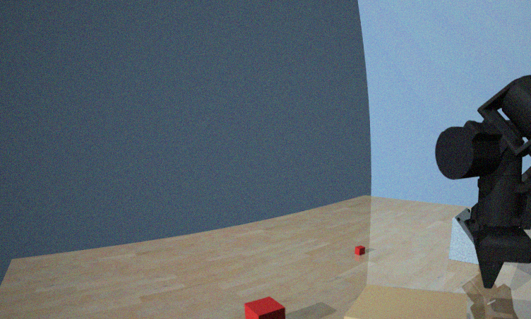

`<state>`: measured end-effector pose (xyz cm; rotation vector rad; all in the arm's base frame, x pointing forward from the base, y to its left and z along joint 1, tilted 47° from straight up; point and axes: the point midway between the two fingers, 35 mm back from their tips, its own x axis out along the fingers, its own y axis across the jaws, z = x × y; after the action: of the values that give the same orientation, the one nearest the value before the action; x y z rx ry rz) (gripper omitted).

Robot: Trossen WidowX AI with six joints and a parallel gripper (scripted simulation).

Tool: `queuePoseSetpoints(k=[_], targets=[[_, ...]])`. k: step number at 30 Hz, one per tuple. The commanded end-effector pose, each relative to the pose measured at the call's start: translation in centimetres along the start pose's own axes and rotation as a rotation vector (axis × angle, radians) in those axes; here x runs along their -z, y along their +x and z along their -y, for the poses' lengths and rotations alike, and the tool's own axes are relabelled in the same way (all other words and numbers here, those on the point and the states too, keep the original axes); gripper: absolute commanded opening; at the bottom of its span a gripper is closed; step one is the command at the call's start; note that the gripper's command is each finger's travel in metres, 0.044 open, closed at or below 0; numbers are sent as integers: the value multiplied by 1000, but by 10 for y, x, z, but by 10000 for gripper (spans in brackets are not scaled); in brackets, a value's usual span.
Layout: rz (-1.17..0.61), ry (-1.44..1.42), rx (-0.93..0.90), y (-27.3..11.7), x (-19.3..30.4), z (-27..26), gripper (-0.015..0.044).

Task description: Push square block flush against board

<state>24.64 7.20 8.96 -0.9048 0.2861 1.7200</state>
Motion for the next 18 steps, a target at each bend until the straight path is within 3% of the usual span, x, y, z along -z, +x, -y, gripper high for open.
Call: queuePoseSetpoints(k=[1,18], targets=[[13,2,-12,37,-2,-4,0],[12,1,-12,46,12,-3,0]])
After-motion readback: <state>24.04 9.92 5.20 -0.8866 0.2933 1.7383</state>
